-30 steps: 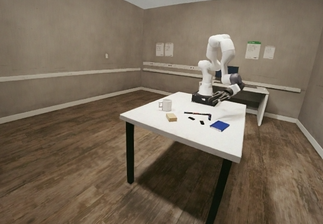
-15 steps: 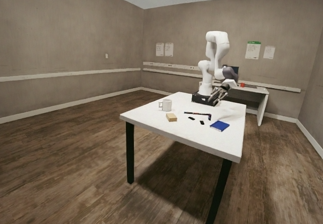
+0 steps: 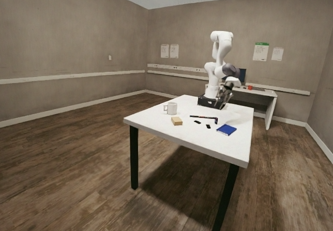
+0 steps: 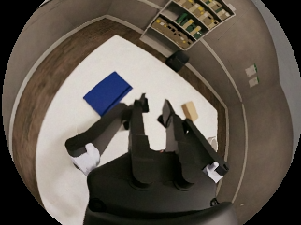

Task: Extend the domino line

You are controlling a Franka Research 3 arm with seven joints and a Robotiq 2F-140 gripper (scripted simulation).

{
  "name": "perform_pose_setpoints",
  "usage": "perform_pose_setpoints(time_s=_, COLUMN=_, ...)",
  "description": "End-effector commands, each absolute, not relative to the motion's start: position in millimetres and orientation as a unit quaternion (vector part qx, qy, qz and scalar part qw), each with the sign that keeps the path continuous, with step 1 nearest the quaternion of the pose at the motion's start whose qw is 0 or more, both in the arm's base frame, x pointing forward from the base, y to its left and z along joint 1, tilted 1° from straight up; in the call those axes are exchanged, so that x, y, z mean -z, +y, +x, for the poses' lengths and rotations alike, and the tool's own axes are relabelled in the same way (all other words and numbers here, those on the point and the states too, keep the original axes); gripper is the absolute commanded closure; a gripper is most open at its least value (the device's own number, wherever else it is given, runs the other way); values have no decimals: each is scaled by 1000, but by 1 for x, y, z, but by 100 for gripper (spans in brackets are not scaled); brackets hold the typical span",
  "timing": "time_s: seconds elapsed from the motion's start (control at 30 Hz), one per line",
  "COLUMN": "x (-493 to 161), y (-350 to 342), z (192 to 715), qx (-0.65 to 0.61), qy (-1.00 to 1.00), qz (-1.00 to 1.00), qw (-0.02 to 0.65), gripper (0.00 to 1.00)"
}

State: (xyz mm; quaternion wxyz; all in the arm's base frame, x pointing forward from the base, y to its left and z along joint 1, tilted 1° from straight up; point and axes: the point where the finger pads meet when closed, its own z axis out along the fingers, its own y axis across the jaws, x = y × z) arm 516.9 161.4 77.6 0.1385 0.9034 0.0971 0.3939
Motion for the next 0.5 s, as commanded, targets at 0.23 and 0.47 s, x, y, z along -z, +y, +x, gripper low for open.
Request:
perform_pose_setpoints(time_s=0.23, x=-67, y=178, z=508, qx=-274, qy=254, qz=920, qw=117, gripper=66)
perform_pose_setpoints(time_s=0.47, x=-67, y=178, z=510, qx=-230, qy=308, qz=919, qw=94, gripper=66)
